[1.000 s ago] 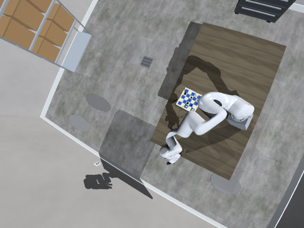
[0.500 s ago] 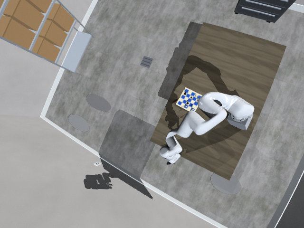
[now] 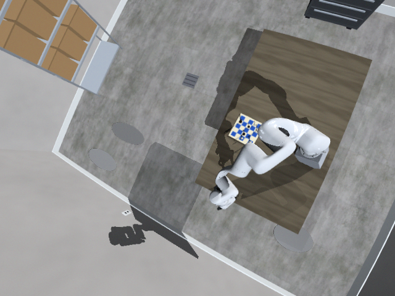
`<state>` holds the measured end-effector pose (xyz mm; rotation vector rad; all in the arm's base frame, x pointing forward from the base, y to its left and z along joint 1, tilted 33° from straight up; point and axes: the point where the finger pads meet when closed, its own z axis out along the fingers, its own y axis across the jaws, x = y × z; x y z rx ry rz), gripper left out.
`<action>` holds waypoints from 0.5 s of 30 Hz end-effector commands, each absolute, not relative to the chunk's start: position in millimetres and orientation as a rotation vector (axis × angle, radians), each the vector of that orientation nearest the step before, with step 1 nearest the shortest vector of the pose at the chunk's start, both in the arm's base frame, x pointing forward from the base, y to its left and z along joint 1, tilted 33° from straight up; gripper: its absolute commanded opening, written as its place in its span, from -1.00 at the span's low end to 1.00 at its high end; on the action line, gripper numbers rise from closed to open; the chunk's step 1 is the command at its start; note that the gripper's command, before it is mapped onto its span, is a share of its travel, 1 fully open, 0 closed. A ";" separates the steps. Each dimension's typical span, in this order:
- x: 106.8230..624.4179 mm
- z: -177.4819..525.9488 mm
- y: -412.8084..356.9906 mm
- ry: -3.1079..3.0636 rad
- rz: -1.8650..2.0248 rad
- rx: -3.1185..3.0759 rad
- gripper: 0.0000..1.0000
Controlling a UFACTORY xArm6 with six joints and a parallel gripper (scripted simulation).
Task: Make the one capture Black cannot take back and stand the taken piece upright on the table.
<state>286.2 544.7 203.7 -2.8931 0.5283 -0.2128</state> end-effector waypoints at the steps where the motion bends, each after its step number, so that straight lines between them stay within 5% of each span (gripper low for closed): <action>1: 289.5 202.1 534.0 0.611 -0.294 -2.906 1.00; 15: 315.2 188.4 475.5 1.021 -0.683 -2.906 1.00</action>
